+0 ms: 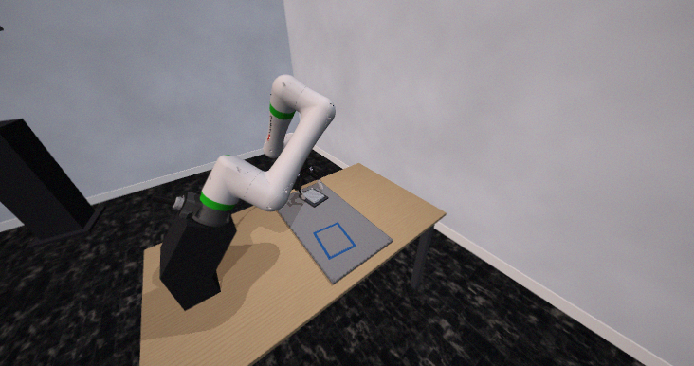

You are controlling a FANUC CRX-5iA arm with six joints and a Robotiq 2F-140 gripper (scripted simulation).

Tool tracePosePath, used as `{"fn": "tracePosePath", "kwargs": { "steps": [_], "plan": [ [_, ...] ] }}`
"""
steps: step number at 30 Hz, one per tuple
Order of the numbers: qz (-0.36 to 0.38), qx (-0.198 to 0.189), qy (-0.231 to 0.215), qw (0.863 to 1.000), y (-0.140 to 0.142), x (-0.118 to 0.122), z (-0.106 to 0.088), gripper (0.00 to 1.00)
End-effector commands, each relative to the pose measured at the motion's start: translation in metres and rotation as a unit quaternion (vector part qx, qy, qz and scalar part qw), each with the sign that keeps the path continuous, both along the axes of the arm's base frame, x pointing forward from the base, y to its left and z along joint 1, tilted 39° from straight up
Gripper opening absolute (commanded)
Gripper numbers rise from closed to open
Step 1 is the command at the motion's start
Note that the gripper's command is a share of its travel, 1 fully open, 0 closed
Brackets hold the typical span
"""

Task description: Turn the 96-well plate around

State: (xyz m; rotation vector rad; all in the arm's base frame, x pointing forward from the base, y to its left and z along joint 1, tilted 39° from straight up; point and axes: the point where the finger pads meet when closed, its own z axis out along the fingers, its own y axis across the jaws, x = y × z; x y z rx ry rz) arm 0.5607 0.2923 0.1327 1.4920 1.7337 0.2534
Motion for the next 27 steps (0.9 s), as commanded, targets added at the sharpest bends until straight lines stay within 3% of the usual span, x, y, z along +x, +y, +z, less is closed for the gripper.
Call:
{"fn": "tracePosePath", "kwargs": {
  "steps": [1, 5, 6, 27],
  "plan": [
    [0.000, 0.000, 0.000, 1.000, 0.0002, 0.0000, 0.0001, 1.00],
    [0.000, 0.000, 0.000, 1.000, 0.0002, 0.0000, 0.0001, 1.00],
    [0.000, 0.000, 0.000, 1.000, 0.0002, 0.0000, 0.0001, 0.00],
    [0.000, 0.000, 0.000, 1.000, 0.0002, 0.0000, 0.0001, 0.00]
  ]
}}
